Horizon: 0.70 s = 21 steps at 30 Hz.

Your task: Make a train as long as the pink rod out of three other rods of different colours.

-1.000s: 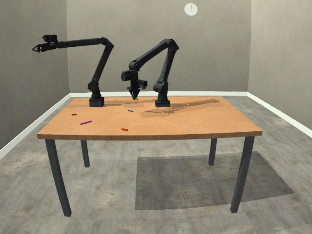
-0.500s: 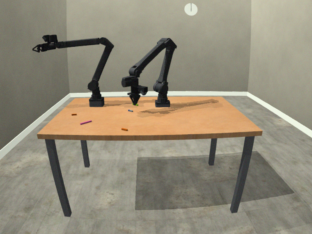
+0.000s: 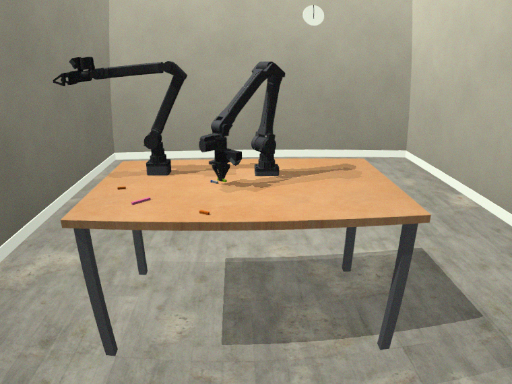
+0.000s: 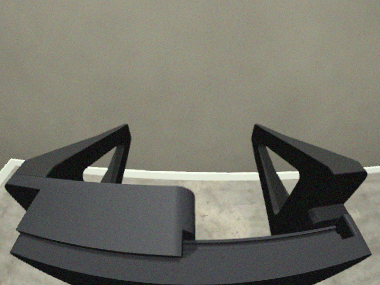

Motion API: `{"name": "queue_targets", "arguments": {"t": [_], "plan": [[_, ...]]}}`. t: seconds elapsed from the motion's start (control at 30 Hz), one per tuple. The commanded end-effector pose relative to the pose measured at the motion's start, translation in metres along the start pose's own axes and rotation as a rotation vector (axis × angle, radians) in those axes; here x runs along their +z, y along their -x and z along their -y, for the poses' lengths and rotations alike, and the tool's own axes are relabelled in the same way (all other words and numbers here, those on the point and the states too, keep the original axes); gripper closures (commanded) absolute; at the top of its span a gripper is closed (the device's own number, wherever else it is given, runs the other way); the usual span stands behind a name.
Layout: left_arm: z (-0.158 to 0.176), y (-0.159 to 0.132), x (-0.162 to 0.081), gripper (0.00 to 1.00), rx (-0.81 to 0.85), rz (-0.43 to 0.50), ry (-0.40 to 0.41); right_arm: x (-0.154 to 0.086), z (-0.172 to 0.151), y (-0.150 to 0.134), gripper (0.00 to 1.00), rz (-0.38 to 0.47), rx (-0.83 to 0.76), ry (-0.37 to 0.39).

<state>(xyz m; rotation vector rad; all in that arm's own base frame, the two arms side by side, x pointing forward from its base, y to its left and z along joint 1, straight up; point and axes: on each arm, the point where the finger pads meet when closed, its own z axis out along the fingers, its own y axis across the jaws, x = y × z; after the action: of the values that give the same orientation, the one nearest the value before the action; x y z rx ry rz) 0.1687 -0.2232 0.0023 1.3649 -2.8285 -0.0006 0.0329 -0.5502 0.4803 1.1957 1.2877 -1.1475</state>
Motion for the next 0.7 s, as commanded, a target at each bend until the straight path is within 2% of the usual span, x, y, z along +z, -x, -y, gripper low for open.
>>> {"name": "queue_targets", "arguments": {"t": [0.0, 0.67], "plan": [[0.0101, -0.0052, 0.0001, 0.96, -0.007, -0.003, -0.018, -0.0075, 0.0083, 0.0198, 0.00, 0.054, 0.013, -0.016], [0.0085, -0.0047, -0.0023, 0.96, -0.007, -0.003, -0.018, -0.0075, 0.0083, 0.0198, 0.00, 0.054, 0.013, -0.016]]}}
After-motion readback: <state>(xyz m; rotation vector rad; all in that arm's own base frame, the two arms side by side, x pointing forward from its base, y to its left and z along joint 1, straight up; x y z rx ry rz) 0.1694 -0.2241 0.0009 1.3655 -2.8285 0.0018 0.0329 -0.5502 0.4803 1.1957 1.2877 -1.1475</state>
